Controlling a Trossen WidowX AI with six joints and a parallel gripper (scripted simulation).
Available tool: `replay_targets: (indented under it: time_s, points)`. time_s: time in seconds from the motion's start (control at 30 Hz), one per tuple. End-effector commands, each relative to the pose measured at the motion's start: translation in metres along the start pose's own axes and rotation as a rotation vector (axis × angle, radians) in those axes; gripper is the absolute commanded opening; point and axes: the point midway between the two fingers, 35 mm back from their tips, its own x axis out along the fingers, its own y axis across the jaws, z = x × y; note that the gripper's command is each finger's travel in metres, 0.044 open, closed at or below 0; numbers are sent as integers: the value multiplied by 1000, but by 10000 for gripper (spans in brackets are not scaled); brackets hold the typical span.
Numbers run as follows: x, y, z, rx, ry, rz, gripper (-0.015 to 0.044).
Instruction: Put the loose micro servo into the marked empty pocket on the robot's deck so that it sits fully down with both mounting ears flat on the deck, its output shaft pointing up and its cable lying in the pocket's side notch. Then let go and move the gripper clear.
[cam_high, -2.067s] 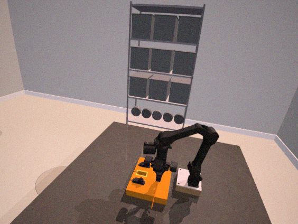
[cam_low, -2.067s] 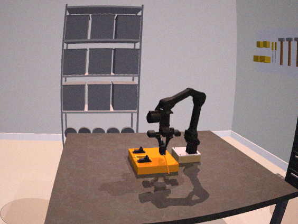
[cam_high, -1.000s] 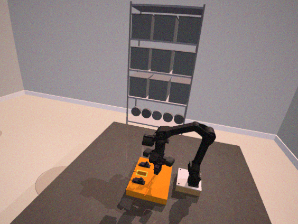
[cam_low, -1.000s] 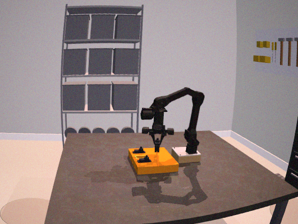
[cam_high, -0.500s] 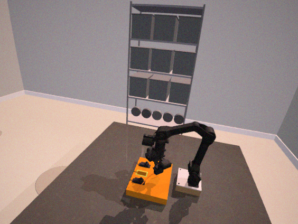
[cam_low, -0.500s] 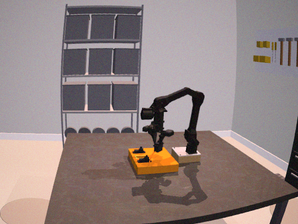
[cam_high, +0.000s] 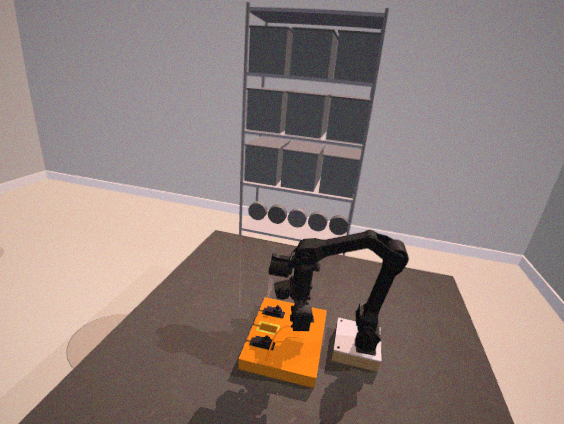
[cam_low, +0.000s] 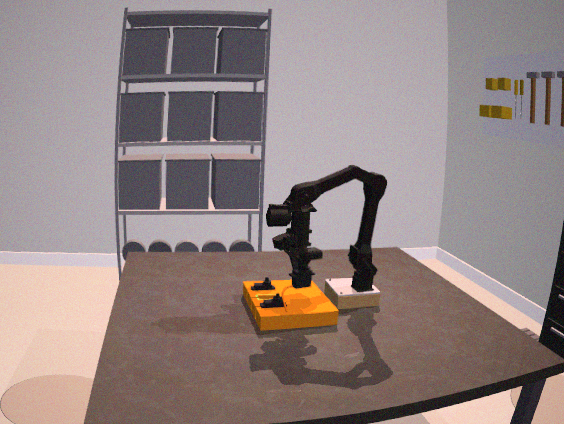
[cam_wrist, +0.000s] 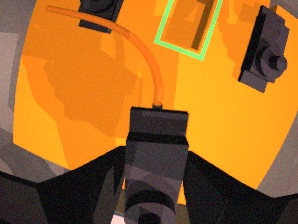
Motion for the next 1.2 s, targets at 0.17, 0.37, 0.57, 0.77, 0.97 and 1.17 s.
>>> replay_targets:
  time_s: [0.17,0.37,0.57,0.77,0.97,1.17]
  points:
    - [0,-1,-1,246,1,-4,0]
    - [0,-2,3,246,1,-4,0]
    - [-1,-7,25,246,-1,-4,0]
    - [-1,-13,49,246,-3,-4,0]
    - [-2,-19,72,246,-5,-4,0]
    - [-2,-24,93,246,-7,-4,0]
